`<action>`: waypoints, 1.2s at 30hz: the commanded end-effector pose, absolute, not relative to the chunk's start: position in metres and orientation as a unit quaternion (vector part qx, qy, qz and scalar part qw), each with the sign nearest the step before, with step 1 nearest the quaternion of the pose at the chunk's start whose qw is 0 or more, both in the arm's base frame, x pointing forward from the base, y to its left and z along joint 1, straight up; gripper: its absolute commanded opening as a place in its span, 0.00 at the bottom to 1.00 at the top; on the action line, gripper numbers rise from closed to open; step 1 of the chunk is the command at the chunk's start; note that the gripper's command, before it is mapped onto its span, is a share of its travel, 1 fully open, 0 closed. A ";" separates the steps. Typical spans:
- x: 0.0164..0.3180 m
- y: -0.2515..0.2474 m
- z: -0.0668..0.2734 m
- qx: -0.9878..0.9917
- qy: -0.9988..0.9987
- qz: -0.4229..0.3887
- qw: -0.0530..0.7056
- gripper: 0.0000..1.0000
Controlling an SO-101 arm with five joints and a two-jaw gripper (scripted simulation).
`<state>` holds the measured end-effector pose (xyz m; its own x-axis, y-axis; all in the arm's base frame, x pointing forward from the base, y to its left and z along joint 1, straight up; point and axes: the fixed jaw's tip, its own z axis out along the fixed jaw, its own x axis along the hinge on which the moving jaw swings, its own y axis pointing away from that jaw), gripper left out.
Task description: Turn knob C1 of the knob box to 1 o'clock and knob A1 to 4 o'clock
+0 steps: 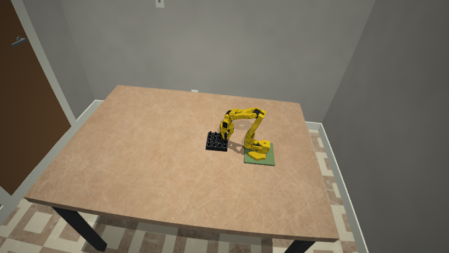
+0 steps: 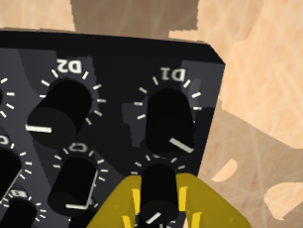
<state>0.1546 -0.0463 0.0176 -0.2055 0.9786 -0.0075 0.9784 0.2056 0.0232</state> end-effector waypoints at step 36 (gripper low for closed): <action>0.150 -0.047 0.015 0.638 0.770 0.000 0.000 0.08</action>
<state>0.1552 -0.0474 0.0181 -0.1969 0.9803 -0.0122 0.9800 0.1972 0.0261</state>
